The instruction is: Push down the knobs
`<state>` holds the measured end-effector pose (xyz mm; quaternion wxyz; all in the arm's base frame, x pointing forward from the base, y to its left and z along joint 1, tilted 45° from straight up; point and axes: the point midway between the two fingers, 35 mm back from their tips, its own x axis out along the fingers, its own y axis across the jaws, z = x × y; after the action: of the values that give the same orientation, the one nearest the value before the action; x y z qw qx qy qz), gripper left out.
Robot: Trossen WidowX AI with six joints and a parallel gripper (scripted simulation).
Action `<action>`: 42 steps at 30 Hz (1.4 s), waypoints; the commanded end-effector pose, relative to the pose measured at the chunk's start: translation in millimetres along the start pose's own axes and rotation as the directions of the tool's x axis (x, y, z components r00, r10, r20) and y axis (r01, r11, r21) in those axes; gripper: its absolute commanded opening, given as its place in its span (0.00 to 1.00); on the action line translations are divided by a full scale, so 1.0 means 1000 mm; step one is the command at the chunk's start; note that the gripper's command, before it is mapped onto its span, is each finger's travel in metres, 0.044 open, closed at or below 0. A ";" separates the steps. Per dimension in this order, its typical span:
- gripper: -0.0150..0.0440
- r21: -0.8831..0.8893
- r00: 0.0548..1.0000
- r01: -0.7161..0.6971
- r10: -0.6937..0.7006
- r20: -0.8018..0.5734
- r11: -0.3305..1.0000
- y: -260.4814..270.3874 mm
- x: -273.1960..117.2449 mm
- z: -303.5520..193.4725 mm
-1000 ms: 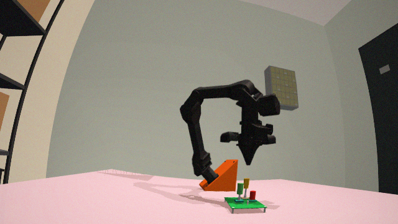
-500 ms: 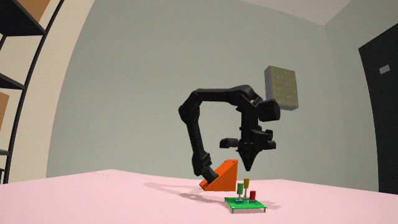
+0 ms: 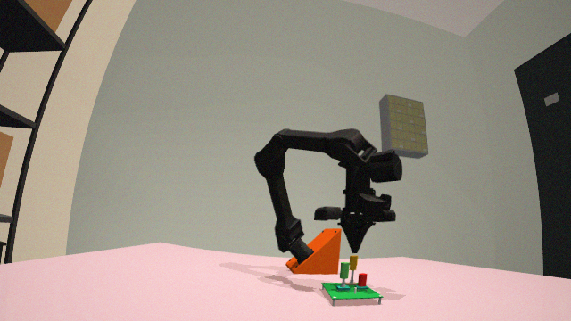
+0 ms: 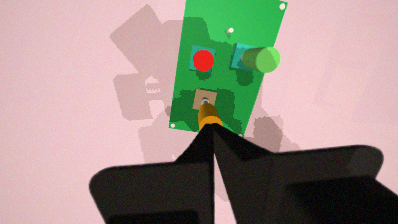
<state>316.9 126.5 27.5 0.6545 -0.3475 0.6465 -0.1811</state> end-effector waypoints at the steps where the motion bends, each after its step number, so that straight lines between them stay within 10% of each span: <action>1: 0.25 -0.009 1.000 0.006 -0.006 -0.002 1.000 0.000 0.002 -0.001; 42: 0.25 -0.009 1.000 0.006 -0.006 -0.002 1.000 0.000 0.006 -0.001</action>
<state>316.8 122.1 23.0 0.6535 -0.3494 0.6467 -0.1808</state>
